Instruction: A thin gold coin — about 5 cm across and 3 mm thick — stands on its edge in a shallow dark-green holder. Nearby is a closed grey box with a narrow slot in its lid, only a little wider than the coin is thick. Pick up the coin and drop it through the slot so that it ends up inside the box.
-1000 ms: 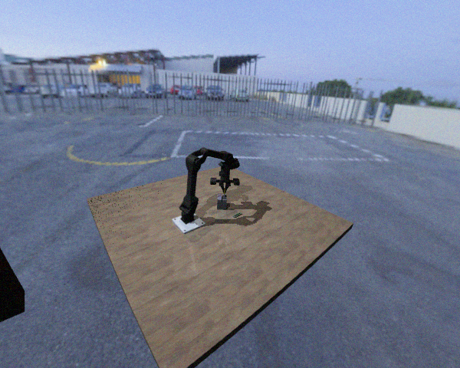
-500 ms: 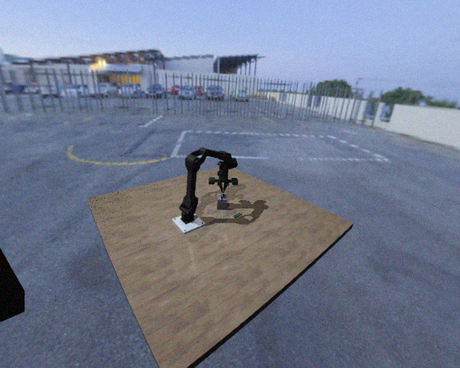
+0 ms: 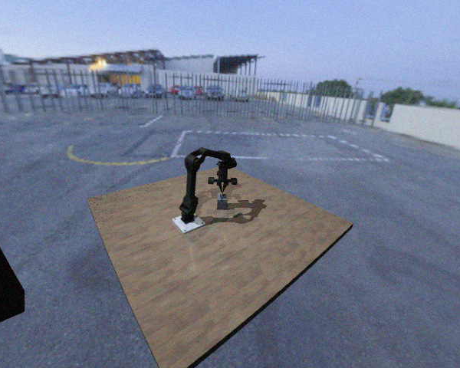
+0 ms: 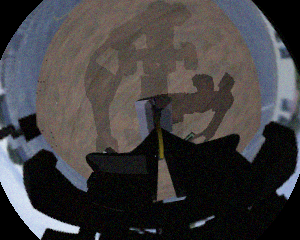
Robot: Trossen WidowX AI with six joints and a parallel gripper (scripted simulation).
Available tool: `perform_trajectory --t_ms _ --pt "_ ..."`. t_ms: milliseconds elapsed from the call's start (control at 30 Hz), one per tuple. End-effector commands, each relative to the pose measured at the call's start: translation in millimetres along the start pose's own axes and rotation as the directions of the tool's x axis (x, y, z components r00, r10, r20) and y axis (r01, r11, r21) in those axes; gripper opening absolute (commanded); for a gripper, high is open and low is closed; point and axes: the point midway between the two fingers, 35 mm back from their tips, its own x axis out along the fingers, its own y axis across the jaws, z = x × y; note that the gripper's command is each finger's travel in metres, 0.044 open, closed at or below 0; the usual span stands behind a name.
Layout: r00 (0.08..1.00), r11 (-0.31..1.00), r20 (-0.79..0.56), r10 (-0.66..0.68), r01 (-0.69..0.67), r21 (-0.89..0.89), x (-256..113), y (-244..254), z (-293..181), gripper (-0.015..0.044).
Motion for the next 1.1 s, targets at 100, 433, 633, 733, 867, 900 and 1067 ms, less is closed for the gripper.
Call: perform_trajectory --t_ms 100,433,633,733,867,900,1067 --pt "1.0 1.0 0.0 0.0 0.0 0.002 0.6 0.4 -0.4 0.0" --pt "1.0 1.0 0.0 0.0 0.0 0.0 2.4 -0.1 -0.3 0.0" --pt "1.0 1.0 0.0 0.0 0.0 -0.005 5.1 0.3 -1.7 0.0" --pt "1.0 1.0 0.0 0.0 0.0 -0.007 6.0 0.9 -2.1 0.0" --pt "1.0 1.0 0.0 0.0 0.0 -0.006 7.1 1.0 -1.9 0.0" --pt "1.0 1.0 0.0 0.0 0.0 -0.006 7.4 0.9 -1.7 0.0" --pt "1.0 1.0 0.0 0.0 0.0 -0.003 9.3 0.3 -1.1 0.0"
